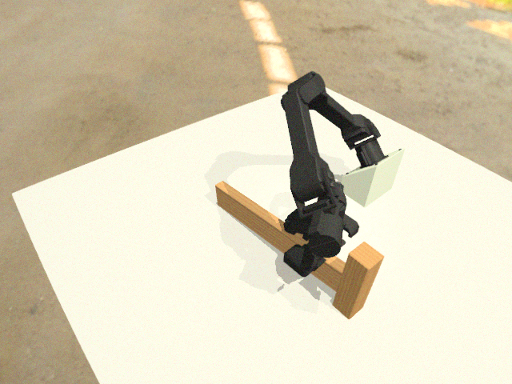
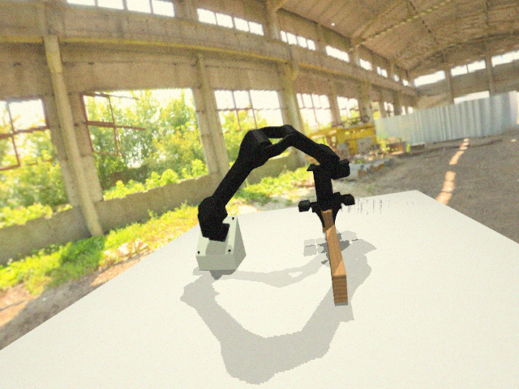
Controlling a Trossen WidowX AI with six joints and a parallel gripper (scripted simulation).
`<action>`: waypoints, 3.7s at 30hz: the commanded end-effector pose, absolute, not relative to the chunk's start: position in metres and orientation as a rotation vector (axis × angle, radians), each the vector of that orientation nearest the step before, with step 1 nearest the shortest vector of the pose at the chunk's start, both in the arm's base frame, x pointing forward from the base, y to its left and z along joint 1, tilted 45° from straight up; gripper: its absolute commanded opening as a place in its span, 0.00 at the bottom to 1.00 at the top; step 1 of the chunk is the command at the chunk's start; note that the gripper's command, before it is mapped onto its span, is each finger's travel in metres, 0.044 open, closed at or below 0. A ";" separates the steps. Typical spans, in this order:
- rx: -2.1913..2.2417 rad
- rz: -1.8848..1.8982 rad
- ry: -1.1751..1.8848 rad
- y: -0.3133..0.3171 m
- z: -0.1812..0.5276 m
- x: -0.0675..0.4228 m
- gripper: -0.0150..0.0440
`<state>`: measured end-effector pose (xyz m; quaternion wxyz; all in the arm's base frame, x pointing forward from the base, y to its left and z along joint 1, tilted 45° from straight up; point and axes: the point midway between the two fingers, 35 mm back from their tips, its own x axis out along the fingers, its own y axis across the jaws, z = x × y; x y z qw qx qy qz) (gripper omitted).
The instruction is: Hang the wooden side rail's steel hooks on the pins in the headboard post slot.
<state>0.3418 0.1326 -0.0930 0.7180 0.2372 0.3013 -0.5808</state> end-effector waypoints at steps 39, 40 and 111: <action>0.535 -1.273 0.667 0.137 -0.095 0.344 0.25; 0.535 -1.273 0.667 0.137 -0.096 0.344 0.25; 0.534 -1.280 0.658 0.127 -0.102 0.346 0.34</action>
